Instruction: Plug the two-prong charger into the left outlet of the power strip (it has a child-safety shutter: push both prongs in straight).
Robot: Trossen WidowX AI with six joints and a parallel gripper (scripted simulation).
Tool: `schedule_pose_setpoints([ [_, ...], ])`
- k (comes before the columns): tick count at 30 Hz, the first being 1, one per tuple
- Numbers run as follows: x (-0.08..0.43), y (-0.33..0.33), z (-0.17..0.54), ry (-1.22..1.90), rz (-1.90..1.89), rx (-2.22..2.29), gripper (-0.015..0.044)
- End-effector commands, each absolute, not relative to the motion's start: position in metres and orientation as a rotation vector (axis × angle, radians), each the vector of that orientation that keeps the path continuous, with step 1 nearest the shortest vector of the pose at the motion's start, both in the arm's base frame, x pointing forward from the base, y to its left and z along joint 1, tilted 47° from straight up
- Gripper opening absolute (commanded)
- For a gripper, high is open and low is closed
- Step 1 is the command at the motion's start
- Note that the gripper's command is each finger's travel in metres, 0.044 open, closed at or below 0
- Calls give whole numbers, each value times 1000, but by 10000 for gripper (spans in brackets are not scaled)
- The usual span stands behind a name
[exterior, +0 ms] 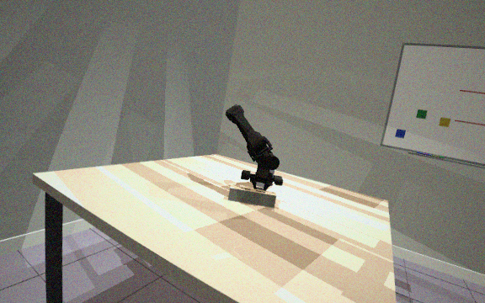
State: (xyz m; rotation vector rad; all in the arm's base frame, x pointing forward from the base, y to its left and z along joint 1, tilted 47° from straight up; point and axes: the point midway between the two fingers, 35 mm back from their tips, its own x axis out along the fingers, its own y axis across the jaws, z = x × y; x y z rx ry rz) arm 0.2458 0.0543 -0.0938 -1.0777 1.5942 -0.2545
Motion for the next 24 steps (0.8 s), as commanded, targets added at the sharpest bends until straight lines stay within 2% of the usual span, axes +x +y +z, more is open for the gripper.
schedule_pose_setpoints([
  [1, 247, 55, -94, 1594, -254, -1076, 0],
  [24, 250, 56, -95, 1594, -254, -1076, 0],
])
